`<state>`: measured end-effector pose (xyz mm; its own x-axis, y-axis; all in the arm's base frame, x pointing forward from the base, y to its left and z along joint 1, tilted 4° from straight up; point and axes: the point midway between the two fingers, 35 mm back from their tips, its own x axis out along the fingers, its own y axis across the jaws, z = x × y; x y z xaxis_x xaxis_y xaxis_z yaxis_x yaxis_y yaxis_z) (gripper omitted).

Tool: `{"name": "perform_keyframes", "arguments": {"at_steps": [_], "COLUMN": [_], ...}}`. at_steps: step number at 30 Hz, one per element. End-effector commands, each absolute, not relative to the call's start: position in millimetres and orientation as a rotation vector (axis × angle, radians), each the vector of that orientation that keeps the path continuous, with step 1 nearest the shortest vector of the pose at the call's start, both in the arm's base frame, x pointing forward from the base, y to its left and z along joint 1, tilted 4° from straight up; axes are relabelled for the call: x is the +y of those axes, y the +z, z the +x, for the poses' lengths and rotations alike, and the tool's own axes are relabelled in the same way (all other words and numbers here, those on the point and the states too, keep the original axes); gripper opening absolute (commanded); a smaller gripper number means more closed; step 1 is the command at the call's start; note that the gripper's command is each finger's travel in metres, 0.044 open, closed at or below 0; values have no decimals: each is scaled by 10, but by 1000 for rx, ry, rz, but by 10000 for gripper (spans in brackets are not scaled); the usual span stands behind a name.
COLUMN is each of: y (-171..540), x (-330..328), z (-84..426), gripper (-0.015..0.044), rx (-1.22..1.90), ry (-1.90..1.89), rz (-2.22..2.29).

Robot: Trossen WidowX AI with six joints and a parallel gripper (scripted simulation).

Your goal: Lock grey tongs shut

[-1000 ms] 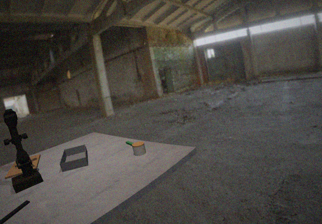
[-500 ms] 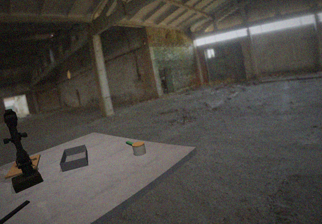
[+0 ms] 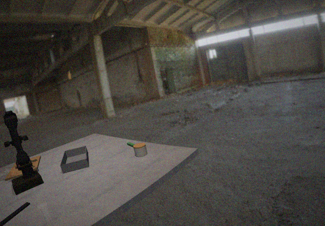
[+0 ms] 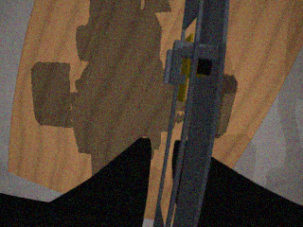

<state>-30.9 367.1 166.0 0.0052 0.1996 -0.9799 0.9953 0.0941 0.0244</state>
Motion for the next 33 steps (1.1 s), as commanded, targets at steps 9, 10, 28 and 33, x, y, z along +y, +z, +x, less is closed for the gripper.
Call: {"name": "perform_keyframes", "arguments": {"at_steps": [9,10,28,33], "y": [1492,1476,1179,1097], "x": [3722,3725,3761,3765], "z": [-320,-320,-321,-321], "gripper": [-150,-150,-150,-150], "rx": [1397,1397,1397,1396], "ry": [-1028,-1028,-1028,-1028], "rz": [1296,1296,1297,1297]}}
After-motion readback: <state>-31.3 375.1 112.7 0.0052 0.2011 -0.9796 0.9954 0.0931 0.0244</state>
